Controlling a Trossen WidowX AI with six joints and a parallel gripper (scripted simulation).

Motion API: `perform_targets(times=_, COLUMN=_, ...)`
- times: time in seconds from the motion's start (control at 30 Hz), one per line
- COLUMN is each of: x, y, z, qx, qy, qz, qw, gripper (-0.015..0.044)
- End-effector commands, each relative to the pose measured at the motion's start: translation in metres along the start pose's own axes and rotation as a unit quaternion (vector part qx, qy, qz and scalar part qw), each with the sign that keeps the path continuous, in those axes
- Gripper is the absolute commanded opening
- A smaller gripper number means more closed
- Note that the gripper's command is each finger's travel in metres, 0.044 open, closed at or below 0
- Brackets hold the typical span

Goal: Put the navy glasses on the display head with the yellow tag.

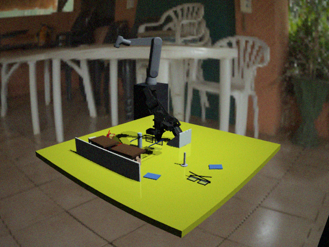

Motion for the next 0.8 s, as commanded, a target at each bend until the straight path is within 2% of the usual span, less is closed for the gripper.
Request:
perform_targets(times=0.0, x=0.006, y=0.0, z=0.0, qx=-0.003, qy=0.003, qz=0.0, qw=1.0, gripper=0.0)
perform_targets(times=0.77, x=0.023, y=0.0, z=-0.001, qx=-0.003, qy=0.003, qz=0.0, qw=1.0, gripper=0.0)
Point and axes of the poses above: the point midway between the two fingers, 35 mm back from their tips, its own x axis out along the fingers, its own y axis across the jaws, z = x × y, the point moved 3 cm from there along -x, back along the fingers, and after that the axes turned 2 degrees about x, right-handed, at the moved point
